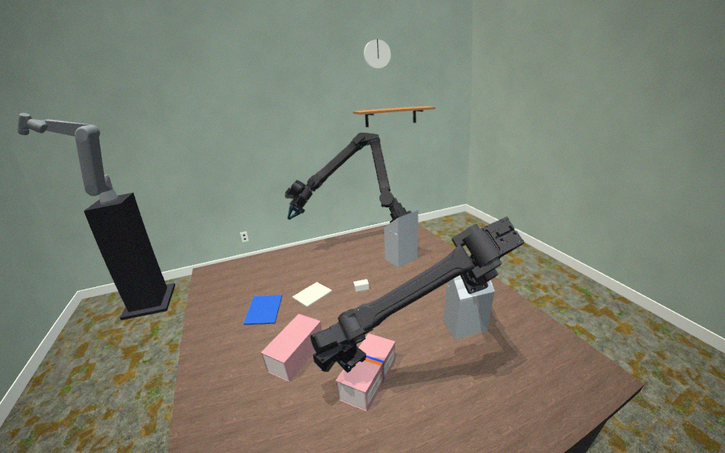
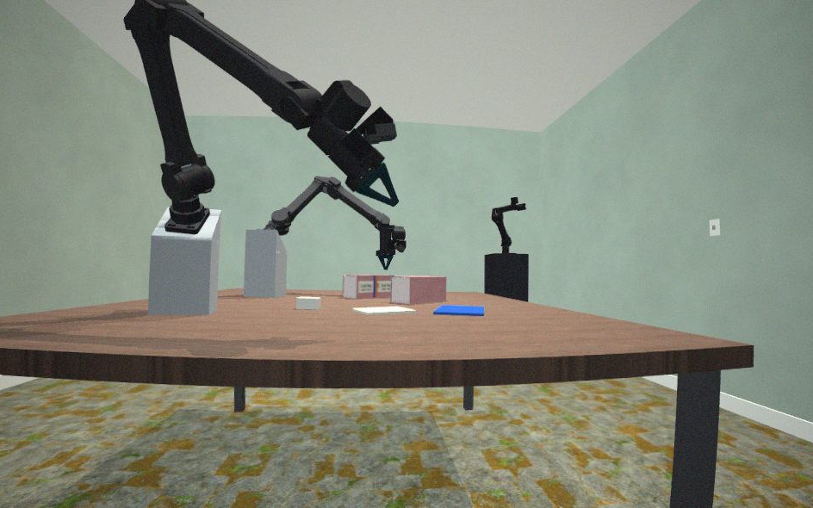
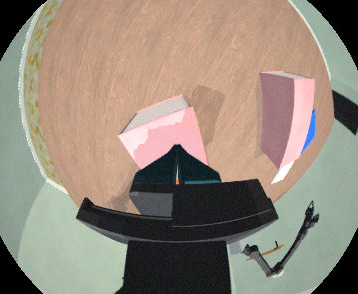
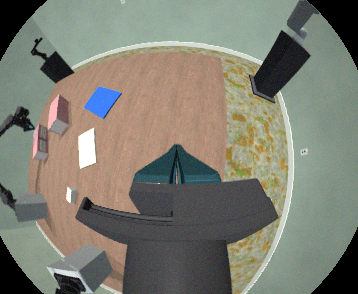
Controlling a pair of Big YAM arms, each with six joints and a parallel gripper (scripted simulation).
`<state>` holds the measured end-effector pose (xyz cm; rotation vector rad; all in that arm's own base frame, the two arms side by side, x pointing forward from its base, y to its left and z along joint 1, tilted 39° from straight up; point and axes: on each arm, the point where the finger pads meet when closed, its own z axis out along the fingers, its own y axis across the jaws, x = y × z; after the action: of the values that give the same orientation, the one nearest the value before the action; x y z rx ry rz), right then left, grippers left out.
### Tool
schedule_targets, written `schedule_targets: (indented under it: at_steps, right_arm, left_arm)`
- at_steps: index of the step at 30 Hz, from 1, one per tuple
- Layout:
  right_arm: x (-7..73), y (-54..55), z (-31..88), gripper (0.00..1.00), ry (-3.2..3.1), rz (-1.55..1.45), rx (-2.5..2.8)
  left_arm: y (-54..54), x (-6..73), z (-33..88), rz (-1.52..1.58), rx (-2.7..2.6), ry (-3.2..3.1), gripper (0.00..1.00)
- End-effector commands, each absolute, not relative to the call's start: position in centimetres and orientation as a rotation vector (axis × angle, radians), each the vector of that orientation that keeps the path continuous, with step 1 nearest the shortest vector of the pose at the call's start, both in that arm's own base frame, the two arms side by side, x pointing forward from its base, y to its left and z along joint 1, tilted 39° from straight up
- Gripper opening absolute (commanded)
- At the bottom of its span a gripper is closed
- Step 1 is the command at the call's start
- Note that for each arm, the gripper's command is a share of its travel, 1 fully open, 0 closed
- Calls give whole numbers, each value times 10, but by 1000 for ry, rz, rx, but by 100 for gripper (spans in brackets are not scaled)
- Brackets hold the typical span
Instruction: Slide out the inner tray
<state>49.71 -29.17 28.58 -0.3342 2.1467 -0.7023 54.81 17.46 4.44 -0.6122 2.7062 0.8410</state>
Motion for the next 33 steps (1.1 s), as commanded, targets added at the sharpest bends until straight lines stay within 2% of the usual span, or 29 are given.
schedule_targets:
  at_steps: [1, 13, 18, 20, 33]
  right_arm:
    - [473, -299, 296, 0, 2152, -758, -339]
    - [464, -299, 271, 0, 2207, -755, -335]
    - [455, -305, 310, 0, 2145, -801, -293]
    - [473, -297, 276, 0, 2181, -751, -333]
    - [533, -281, 264, 0, 2134, -708, -406]
  left_arm:
    - [188, 542, 67, 894, -482, 2741, 0]
    - [185, 535, 50, 968, -402, 2791, 0]
    - [191, 539, 61, 957, -466, 2765, 0]
    - [192, 541, 61, 954, -470, 2754, 0]
    - [192, 541, 61, 954, -467, 2754, 0]
